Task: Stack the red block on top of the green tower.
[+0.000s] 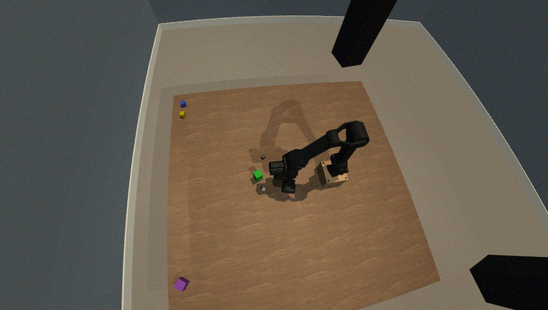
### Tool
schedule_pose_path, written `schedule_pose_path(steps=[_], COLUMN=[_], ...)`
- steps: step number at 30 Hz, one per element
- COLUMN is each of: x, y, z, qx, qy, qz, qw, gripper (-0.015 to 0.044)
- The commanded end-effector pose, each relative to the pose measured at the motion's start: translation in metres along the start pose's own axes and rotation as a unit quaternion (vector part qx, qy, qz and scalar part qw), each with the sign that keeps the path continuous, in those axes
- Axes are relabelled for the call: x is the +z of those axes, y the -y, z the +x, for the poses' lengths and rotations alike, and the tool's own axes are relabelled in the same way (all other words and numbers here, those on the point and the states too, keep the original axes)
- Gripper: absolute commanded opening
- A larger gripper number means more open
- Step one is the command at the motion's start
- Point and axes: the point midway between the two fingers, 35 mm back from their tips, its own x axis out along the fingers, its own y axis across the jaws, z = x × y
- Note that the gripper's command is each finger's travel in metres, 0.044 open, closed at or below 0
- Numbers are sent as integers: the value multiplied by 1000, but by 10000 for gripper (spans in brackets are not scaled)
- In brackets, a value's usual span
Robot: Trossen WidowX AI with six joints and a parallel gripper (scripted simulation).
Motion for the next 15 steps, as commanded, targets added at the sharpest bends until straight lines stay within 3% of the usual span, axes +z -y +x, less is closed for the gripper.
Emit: schedule_pose_path(steps=[1,15], x=[3,2], y=[-1,-1], z=[-16,-86], qx=[0,1], qy=[6,6], qz=[-2,-2], qw=[1000,1000], gripper=[0,0])
